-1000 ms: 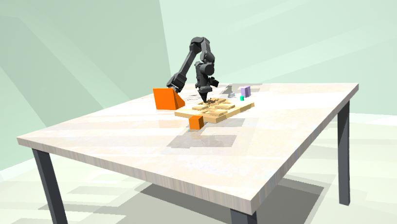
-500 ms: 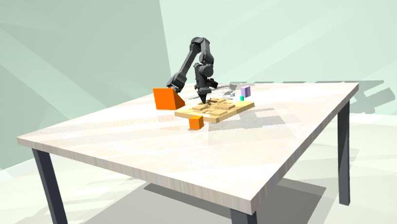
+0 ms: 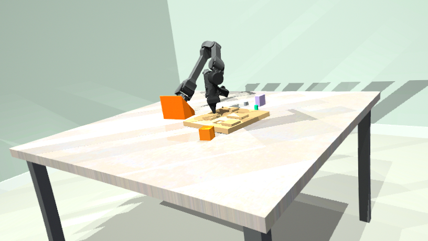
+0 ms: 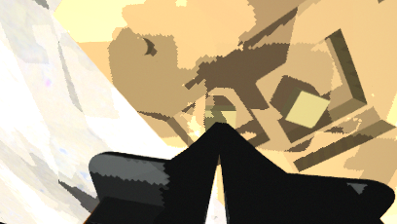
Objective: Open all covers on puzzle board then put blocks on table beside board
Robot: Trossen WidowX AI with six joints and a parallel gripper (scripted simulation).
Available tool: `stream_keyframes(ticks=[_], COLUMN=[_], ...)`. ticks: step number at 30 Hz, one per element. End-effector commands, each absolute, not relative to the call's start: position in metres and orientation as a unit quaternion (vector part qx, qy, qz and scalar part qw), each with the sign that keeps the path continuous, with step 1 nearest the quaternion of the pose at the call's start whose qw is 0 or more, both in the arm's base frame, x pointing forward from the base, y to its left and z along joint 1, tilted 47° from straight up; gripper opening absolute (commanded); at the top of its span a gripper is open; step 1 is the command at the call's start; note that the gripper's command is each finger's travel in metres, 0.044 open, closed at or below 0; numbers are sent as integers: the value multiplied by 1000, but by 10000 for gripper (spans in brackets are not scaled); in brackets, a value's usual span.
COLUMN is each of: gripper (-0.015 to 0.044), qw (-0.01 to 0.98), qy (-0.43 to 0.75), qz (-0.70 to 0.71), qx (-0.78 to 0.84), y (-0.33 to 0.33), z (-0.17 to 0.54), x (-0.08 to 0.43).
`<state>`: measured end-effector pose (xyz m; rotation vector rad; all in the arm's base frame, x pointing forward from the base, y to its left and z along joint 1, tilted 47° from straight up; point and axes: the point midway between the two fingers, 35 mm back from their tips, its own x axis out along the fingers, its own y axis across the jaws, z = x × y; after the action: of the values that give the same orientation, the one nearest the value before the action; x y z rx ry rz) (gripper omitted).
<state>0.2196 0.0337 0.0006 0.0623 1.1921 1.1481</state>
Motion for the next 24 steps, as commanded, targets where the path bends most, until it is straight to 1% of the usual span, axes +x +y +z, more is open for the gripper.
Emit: stream_keyframes(ticks=[1, 7, 13, 15, 24], gripper=[0, 0, 0, 0, 0], qw=[667, 608, 499, 483, 483], qy=[584, 692, 737, 738, 738], qz=[452, 259, 50, 25, 25], qx=[98, 291, 453, 469, 469], y=[34, 34, 33, 33, 32], z=[-1, -1, -2, -2, -3], x=[217, 217, 216, 216, 215])
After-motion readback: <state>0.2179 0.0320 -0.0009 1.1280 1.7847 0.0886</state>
